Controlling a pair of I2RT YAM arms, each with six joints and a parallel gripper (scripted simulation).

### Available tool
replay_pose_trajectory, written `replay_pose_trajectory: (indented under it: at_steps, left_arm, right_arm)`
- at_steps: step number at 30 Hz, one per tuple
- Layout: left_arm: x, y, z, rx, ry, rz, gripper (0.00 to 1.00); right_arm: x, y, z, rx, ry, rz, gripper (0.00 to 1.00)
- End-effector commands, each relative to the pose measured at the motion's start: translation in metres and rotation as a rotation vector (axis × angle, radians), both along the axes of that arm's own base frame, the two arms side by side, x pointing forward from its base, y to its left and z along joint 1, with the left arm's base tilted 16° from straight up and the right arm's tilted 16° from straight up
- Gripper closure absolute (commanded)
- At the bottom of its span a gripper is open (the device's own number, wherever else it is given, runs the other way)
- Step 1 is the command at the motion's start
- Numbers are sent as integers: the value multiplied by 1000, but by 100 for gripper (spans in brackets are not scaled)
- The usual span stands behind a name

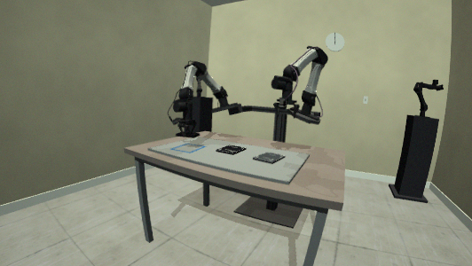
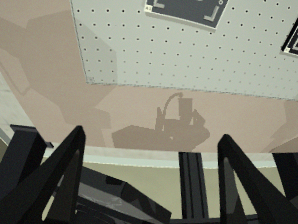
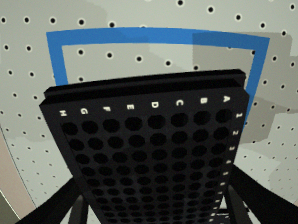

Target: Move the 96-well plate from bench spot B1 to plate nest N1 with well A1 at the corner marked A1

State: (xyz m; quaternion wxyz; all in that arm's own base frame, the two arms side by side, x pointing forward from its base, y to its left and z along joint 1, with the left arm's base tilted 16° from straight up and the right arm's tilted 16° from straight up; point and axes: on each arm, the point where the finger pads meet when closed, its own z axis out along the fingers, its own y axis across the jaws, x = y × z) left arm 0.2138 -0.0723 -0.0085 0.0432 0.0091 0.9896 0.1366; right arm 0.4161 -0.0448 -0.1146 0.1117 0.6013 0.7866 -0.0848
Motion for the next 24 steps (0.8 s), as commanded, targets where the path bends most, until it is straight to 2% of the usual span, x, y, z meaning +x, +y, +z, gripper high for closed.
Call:
replay_pose_trajectory:
  at_steps: [1,12,24]
  left_arm:
    - [-7,1,2,-3,9,1,0]
    - [-7,1,2,-3,9,1,0]
    - [-7,1,2,-3,9,1,0]
  right_arm:
    - [9,-3,6,-1,-47,-133,100]
    - [11,-6,6,-1,-55,-138,100]
    - [20,-4,19,2,-100,-130,100]
